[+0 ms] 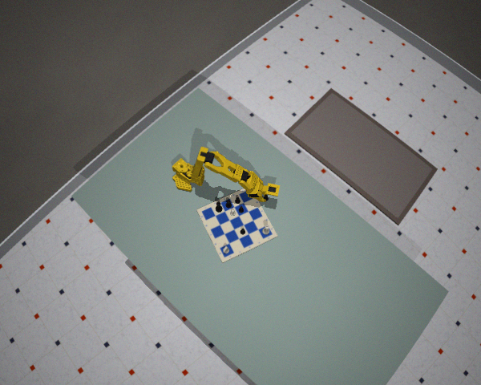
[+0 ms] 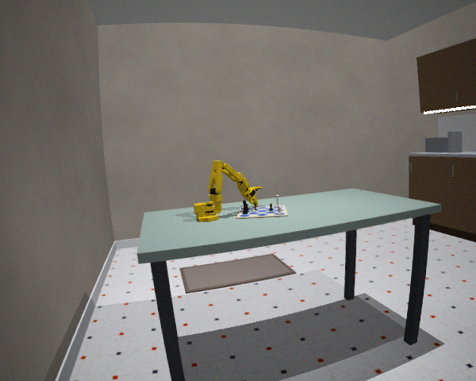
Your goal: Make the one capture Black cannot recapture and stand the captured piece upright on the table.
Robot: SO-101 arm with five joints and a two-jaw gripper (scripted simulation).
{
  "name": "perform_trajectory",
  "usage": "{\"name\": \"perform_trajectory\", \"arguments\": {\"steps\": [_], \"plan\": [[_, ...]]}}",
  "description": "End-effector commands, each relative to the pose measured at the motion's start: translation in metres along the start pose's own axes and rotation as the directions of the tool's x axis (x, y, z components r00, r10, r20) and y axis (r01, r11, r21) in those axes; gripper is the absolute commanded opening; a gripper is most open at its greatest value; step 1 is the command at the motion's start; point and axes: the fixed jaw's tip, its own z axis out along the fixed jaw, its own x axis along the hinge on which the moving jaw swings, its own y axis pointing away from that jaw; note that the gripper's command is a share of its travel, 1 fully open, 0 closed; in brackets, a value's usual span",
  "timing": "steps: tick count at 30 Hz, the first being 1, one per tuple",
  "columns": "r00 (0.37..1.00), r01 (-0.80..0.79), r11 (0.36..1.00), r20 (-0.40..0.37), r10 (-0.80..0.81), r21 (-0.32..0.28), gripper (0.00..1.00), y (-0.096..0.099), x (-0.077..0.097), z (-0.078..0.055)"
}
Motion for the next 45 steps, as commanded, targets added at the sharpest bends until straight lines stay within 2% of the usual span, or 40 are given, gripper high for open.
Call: {"name": "perform_trajectory", "arguments": {"steps": [1, 31, 45], "plan": [[1.000, -0.011, 1.000, -0.025, 0.011, 0.001, 0.09, -0.001, 0.007, 0.002], [1.000, -0.004, 1.000, -0.025, 0.003, -0.008, 0.09, 0.004, 0.003, 0.000], [1.000, -0.004, 1.000, -0.024, 0.003, -0.008, 0.09, 0.004, -0.006, -0.015]]}}
